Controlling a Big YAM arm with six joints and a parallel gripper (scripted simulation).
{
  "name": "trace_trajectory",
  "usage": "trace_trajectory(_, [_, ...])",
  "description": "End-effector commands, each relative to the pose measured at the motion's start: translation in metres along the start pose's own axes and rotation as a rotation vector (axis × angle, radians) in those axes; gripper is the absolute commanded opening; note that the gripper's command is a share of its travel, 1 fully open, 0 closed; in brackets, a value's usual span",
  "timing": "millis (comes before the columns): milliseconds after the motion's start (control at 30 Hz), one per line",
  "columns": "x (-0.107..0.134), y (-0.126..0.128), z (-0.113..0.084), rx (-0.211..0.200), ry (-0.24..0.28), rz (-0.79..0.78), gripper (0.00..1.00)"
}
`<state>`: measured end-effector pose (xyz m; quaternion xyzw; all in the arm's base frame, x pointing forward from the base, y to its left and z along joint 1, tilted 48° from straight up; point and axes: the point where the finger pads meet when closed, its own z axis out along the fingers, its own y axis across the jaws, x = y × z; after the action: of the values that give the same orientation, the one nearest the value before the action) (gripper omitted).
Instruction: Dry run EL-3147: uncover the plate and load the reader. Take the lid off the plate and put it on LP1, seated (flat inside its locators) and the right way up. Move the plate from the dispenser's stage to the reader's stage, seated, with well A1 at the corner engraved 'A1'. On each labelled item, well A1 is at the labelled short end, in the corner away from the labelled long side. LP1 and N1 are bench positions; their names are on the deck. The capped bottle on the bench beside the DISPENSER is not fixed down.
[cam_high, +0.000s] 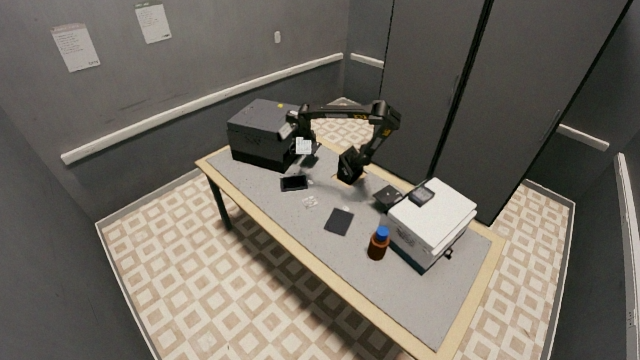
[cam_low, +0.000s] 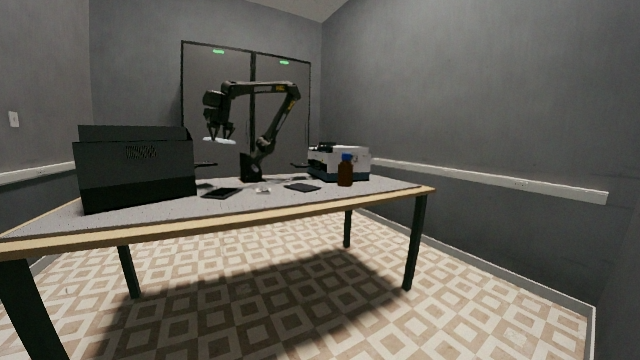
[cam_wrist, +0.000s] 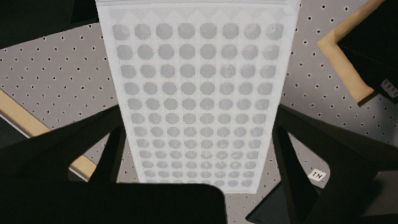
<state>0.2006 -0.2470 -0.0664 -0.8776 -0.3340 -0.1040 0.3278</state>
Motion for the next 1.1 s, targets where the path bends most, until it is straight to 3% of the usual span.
trace_trajectory(0, [-0.018,0.015,-0.03,-0.063,0.0,0.065,0.86])
trace_trajectory(133, [-0.033,0.015,-0.028,-0.049,0.025,0.125,0.86])
trace_trajectory(333, [-0.044,0.02,-0.023,-0.05,0.015,0.109,0.86])
trace_trajectory(533, [-0.057,0.015,-0.032,-0.053,0.033,0.182,0.86])
trace_trajectory(733, [-0.079,0.01,-0.021,-0.044,0.041,0.179,0.86])
trace_trajectory(867, [-0.082,0.007,-0.012,-0.016,0.052,0.211,0.86])
trace_trajectory(1067, [-0.093,0.003,-0.019,-0.018,0.072,0.28,0.86])
